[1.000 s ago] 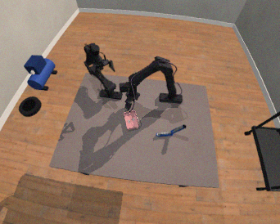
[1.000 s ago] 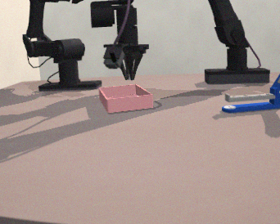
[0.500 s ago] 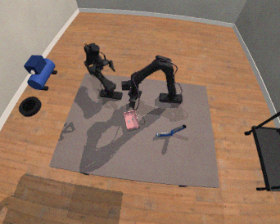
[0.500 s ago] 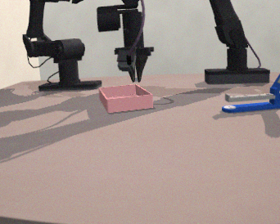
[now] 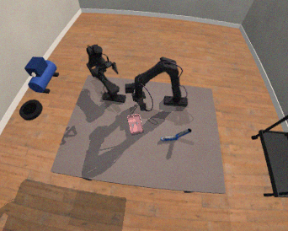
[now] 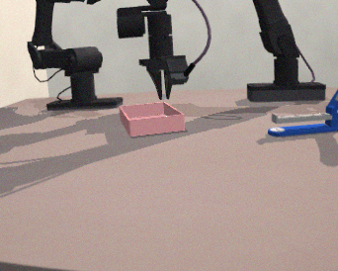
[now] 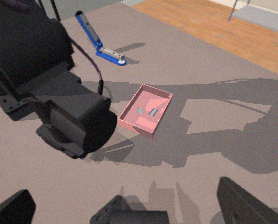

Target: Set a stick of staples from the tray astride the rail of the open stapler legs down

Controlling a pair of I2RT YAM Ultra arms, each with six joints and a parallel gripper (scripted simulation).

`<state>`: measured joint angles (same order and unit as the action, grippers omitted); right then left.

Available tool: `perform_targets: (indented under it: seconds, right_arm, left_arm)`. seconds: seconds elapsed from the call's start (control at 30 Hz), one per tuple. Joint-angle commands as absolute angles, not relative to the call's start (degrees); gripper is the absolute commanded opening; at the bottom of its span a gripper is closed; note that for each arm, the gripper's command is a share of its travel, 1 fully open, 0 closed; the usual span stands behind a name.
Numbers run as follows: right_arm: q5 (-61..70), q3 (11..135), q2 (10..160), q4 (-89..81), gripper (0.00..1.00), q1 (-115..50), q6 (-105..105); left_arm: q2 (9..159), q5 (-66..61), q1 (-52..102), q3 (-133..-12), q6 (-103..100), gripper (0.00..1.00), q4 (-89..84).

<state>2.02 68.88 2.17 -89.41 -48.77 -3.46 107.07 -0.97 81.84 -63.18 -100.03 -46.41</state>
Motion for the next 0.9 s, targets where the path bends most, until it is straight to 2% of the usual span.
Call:
perform_targets:
  seconds: [0.0,0.4,0.57,0.87]
  right_arm:
    - [1.9,69.8,2.2,-89.8,1.0,-48.4,-3.4]
    - [1.9,69.8,2.2,-89.8,1.0,-48.4,-3.4]
    - [1.9,69.8,2.2,-89.8,1.0,-48.4,-3.4]
    - [1.9,69.8,2.2,-89.8,1.0,-48.4,-3.4]
  left_arm:
    - [105.3,-0.3,81.6,-63.2,-108.7,0.09,-46.2]
    - [106.2,0.0,81.2,-65.3,-109.9,0.09,-45.3]
    - [106.4,0.1,81.2,-60.4,-110.1,0.09,-41.1]
    - [106.1,0.2,81.2,-60.7,-110.1,0.09,-41.4]
